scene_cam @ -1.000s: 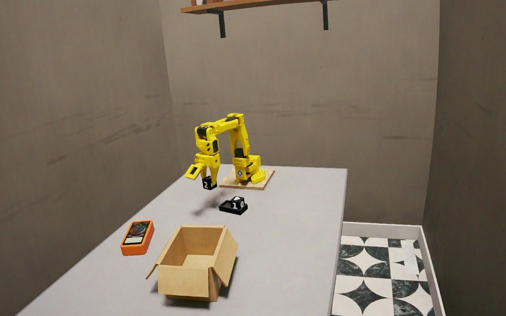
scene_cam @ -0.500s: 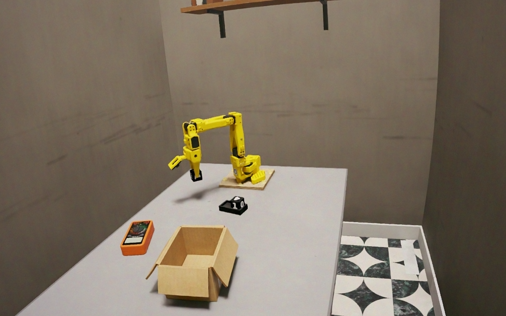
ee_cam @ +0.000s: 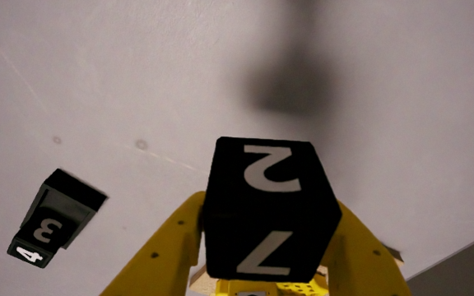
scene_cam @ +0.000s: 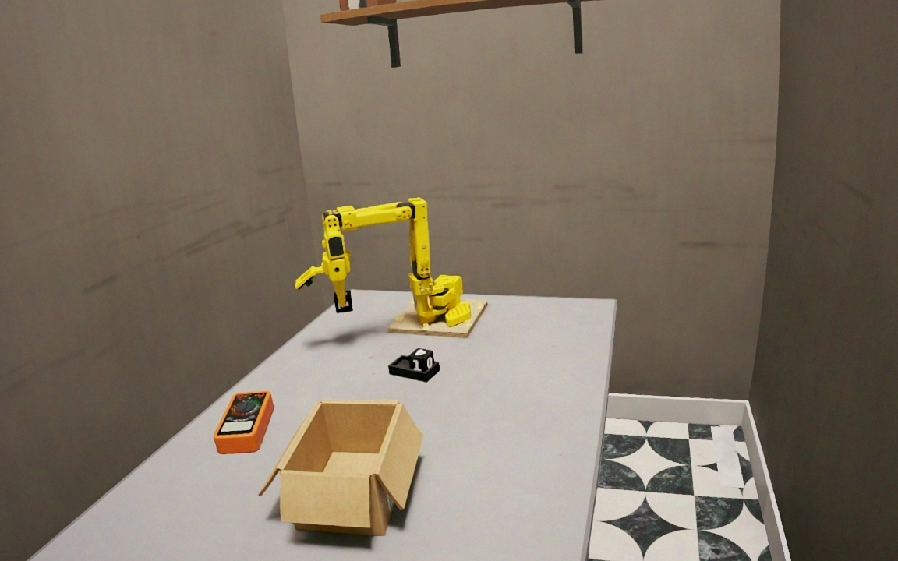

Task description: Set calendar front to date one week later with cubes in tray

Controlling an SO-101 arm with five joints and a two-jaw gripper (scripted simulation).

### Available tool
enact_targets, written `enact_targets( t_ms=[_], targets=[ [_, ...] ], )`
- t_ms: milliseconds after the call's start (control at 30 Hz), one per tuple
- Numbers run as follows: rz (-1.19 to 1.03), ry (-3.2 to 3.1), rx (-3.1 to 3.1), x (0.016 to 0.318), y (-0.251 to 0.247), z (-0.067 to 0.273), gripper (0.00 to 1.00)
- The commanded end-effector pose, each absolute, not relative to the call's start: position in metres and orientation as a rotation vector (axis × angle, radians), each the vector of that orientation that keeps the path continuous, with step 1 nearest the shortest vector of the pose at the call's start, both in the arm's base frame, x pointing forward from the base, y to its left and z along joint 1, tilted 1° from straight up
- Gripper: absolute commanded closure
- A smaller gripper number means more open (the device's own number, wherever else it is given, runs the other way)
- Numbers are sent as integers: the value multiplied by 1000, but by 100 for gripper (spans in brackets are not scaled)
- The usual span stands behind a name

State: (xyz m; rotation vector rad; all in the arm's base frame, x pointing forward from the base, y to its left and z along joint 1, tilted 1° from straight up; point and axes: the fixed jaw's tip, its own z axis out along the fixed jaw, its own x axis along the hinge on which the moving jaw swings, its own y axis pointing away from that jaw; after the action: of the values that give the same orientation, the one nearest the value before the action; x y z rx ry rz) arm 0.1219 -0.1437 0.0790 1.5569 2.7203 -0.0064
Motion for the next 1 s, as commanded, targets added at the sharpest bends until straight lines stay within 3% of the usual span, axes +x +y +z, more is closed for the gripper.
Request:
enact_targets(
  t_ms=[0, 967],
  targets=[
    [-10, 2702, 1573, 119, -145, 80, 100],
    [-9, 2623, 1700, 120, -146, 80, 100]
  ],
)
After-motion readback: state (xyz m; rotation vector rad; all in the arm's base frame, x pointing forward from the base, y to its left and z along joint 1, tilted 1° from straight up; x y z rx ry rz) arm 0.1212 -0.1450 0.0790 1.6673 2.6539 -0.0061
